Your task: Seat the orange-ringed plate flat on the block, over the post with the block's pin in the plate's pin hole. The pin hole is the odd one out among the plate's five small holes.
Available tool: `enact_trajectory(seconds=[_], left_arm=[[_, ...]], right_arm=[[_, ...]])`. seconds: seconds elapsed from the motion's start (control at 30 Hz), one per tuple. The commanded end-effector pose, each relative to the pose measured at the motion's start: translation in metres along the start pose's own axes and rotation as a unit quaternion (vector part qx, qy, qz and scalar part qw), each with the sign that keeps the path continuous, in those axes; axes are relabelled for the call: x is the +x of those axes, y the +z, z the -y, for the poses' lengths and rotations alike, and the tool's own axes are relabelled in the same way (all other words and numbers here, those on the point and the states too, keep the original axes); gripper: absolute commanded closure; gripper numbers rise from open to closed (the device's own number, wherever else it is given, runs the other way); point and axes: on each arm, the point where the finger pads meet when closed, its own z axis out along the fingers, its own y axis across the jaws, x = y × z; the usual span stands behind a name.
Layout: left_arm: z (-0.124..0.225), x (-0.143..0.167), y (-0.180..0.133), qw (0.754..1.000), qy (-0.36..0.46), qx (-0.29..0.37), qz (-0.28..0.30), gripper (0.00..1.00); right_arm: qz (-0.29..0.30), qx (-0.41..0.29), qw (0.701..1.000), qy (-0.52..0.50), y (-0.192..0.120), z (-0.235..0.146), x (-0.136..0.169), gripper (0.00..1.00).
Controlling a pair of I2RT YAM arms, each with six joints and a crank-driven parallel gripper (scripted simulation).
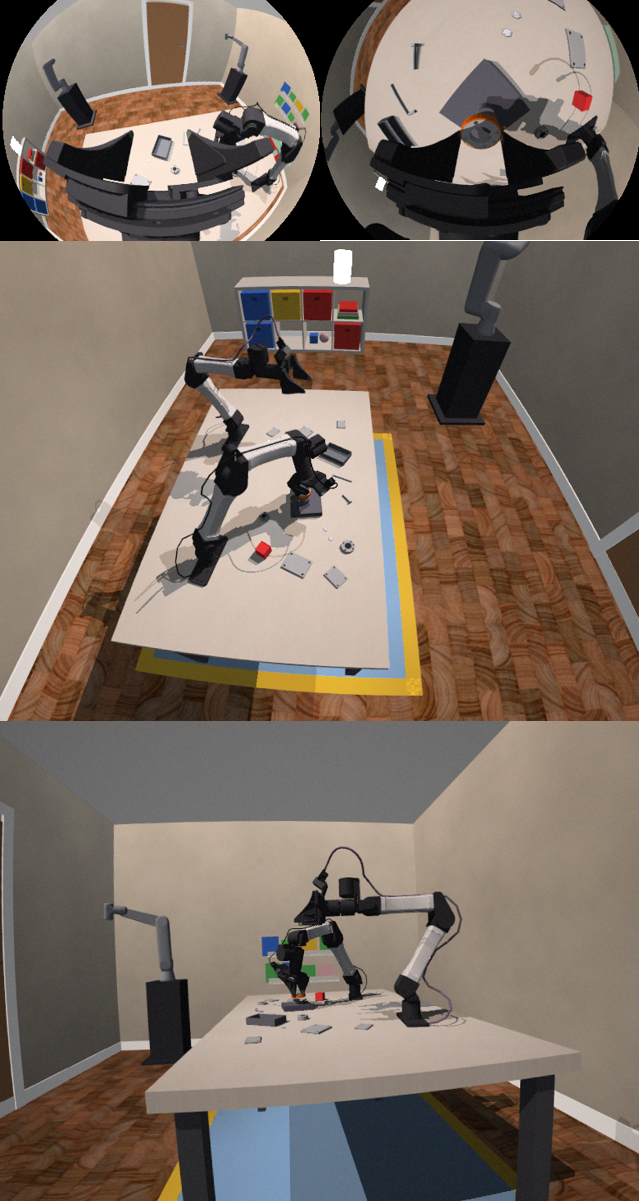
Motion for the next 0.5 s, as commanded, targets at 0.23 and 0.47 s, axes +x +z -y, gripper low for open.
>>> enact_trajectory(seconds=[0.23,0.47], left_arm=[[0.0020,0.0022,-0.0057,1.000,-0.003,0.003,-0.002,0.00],[0.0020,0.0022,-0.0057,1.000,-0.003,0.003,-0.002,0.00]], right_arm=[[0.027,0.012,0.990,0.140,-0.0027,0.0050,-0.0227,1.00],[0.024,0.012,0.993,0.119,-0.0049,0.0091,-0.0294,1.00]])
